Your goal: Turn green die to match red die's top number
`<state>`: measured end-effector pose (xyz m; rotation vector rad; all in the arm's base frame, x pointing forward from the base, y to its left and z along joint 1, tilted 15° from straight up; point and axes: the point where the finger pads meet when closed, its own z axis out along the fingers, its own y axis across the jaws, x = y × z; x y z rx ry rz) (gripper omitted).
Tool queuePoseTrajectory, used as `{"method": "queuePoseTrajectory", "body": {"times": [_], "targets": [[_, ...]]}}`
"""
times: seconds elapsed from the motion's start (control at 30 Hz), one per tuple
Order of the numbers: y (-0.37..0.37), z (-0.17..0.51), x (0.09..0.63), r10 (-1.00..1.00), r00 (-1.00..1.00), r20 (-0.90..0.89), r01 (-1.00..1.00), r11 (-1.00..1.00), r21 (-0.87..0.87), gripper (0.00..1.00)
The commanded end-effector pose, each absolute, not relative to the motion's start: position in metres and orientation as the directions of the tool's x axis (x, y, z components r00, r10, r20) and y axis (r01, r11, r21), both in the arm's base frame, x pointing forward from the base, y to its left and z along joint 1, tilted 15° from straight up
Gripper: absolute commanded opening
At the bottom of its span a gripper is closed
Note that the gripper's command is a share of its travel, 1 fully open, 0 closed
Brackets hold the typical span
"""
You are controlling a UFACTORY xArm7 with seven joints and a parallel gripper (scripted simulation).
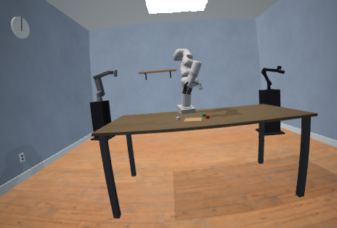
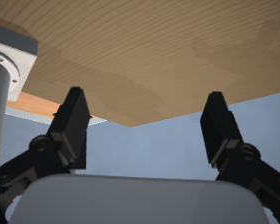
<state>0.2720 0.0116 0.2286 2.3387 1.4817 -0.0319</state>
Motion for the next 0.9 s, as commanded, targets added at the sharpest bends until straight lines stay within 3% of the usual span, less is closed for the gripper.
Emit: {"method": "queuePoseTrajectory", "body": {"times": [0.0,0.37,0.87], "targets": [[0.015,0.219,0.290,0.832,0.546,-0.099,0.824,-0.512,0.243,1.00],[0.007,0.208,0.320,0.686,0.726,0.060,0.673,-0.725,0.148,1.00],[-0.060,0.190,0.378,0.176,0.953,0.249,0.194,-0.980,-0.051,1.00]]}}
